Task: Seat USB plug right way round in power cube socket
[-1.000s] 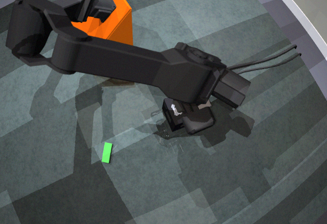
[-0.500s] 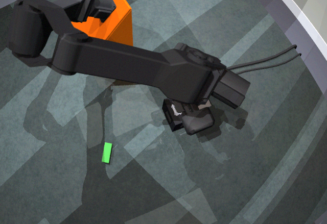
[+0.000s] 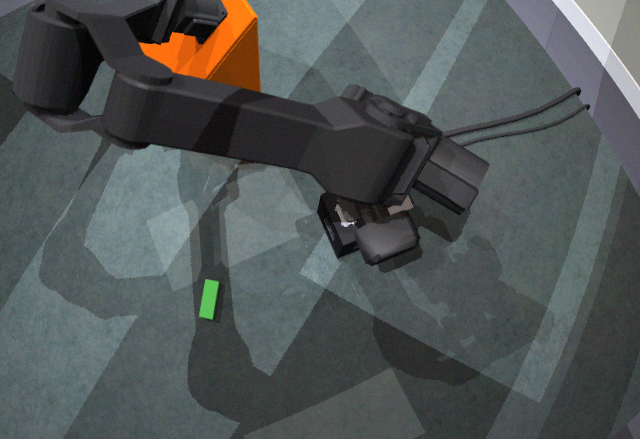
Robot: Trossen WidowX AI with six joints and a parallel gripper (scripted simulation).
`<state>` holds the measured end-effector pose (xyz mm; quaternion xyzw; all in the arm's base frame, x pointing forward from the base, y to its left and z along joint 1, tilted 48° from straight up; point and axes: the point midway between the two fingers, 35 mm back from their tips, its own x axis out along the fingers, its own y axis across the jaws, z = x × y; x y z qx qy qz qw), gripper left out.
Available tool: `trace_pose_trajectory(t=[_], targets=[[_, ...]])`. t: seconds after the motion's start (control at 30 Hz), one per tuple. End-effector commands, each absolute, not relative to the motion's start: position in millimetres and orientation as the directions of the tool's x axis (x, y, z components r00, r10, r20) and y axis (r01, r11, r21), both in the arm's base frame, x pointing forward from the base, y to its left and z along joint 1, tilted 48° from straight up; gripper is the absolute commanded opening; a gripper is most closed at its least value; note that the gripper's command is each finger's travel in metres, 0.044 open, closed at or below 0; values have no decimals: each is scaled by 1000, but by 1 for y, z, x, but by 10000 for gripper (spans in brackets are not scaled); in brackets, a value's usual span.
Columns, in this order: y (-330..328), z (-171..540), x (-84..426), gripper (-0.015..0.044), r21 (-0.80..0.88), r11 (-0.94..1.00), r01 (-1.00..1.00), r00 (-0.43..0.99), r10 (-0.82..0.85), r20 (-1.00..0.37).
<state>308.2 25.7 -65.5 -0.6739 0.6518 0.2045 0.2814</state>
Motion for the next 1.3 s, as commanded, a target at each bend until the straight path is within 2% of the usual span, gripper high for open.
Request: trace_pose_trajectory(t=[0.0, 1.27], targets=[[25, -66, 308, 0, -113, 6, -994, 68, -766, -639], [21, -69, 308, 0, -113, 6, -994, 68, -767, -639]])
